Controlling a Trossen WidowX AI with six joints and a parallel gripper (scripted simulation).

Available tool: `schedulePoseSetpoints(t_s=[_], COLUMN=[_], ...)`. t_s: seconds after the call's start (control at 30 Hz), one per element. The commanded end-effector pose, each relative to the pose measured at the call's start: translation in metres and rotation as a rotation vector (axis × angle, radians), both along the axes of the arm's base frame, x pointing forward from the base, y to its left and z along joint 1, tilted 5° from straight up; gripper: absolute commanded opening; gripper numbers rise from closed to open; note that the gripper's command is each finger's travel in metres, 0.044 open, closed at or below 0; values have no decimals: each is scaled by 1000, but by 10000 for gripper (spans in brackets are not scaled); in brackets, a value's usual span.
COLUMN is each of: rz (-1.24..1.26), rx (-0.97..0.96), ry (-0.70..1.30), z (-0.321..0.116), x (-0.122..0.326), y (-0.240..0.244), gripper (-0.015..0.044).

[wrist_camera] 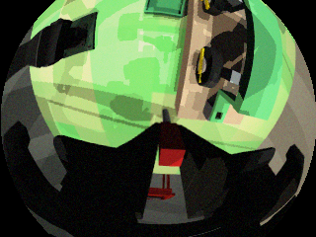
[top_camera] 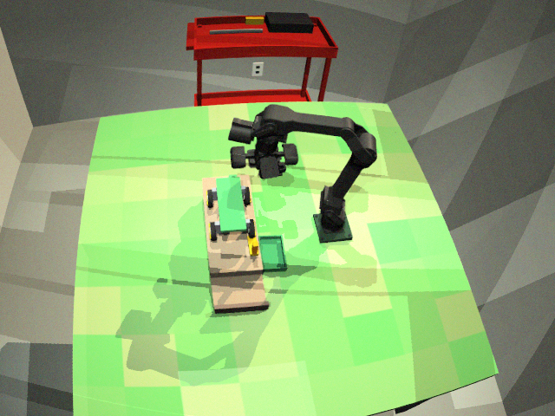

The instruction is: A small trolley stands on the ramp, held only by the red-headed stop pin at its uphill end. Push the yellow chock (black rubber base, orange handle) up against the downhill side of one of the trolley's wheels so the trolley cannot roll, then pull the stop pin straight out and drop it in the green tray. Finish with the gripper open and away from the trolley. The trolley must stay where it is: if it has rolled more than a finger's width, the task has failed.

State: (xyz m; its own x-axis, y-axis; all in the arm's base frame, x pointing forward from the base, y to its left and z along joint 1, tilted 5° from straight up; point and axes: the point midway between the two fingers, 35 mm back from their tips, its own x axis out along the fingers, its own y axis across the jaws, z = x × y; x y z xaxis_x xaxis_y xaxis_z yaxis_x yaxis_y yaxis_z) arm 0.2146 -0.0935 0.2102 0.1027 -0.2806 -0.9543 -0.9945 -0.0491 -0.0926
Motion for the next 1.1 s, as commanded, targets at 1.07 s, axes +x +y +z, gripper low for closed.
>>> schedulePoseSetpoints(t_s=[1.07], rz=[-1], rx=[5], ry=[-4], z=[-19], x=[-3], y=[115], gripper=[0])
